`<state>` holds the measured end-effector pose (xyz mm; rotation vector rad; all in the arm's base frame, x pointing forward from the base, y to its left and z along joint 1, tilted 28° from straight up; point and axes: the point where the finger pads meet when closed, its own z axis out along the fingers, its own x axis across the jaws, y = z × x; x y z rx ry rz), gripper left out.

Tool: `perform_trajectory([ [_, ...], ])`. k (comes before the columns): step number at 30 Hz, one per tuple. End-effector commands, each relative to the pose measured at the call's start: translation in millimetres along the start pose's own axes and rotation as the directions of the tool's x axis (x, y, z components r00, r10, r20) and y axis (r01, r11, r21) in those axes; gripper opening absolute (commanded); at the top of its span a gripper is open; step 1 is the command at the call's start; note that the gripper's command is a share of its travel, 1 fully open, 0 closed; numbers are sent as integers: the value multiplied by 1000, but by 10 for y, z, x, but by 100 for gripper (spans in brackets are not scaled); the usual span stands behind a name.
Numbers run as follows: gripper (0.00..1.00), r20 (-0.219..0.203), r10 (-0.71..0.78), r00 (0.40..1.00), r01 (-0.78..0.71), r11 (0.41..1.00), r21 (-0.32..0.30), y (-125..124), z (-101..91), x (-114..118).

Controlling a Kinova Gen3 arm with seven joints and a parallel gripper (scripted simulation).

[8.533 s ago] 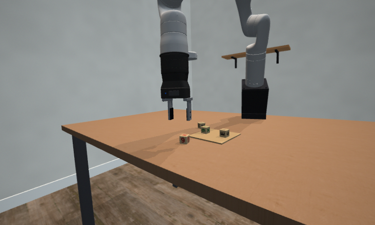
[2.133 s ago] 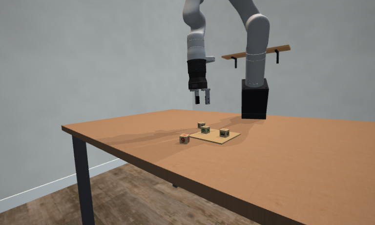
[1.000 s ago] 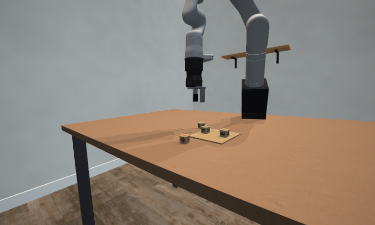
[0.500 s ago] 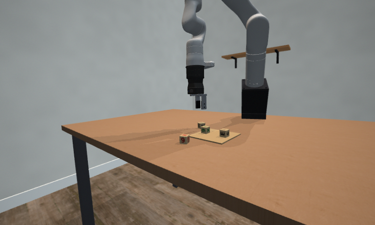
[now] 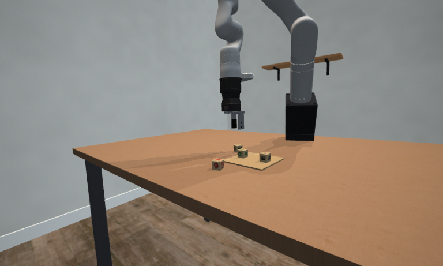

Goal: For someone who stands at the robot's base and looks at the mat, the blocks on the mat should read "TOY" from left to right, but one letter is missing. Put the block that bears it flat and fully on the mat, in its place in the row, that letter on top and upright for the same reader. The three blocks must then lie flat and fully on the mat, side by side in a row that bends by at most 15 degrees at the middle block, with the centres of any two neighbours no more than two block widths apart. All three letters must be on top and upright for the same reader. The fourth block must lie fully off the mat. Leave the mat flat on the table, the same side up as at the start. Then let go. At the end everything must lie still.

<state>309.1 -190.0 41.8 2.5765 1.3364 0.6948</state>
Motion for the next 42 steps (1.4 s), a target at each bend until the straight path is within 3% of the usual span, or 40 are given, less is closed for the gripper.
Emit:
perform_trajectory([
  [1,86,1,0,1000,0,1000,-1,3,-3,-2],
  [23,86,1,0,1000,0,1000,-1,2,18,-2],
  [42,86,1,0,1000,0,1000,-1,-4,207,-3],
])
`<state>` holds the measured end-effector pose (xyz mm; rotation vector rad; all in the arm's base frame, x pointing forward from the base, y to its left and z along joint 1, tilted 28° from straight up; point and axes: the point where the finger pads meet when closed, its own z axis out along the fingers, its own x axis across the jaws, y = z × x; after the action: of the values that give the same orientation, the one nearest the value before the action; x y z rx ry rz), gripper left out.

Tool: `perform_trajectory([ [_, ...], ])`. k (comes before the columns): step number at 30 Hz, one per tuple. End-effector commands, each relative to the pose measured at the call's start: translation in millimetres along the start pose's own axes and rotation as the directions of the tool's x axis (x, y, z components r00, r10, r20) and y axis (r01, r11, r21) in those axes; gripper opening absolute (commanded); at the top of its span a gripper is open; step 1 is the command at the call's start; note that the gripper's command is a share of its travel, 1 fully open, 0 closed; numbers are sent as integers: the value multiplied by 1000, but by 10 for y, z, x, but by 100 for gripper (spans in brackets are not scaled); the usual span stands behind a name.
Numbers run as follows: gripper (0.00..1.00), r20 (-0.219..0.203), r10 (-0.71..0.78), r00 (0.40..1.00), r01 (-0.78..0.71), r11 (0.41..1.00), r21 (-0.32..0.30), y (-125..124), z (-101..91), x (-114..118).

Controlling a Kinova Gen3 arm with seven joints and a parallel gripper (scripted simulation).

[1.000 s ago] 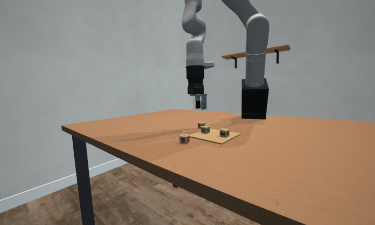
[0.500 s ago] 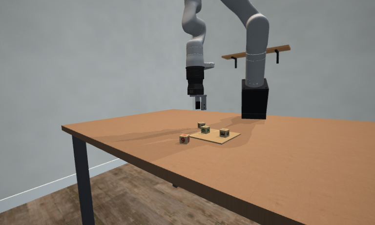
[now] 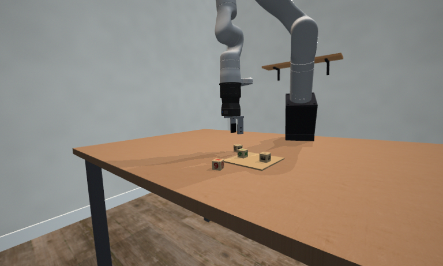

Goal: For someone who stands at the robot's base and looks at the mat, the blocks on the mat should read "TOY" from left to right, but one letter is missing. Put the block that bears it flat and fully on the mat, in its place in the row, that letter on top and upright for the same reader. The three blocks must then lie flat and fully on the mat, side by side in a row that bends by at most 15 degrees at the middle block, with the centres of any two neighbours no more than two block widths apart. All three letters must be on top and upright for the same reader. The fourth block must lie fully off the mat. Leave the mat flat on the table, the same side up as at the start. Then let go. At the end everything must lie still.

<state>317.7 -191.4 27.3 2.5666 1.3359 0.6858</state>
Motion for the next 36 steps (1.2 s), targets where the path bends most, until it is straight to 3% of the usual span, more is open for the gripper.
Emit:
perform_trajectory([
  [1,86,-7,5,1000,-5,1000,6,-26,55,15],
  [21,86,-7,5,1000,-5,1000,6,-36,317,16],
  [36,86,-7,5,1000,-5,1000,6,-37,363,17],
])
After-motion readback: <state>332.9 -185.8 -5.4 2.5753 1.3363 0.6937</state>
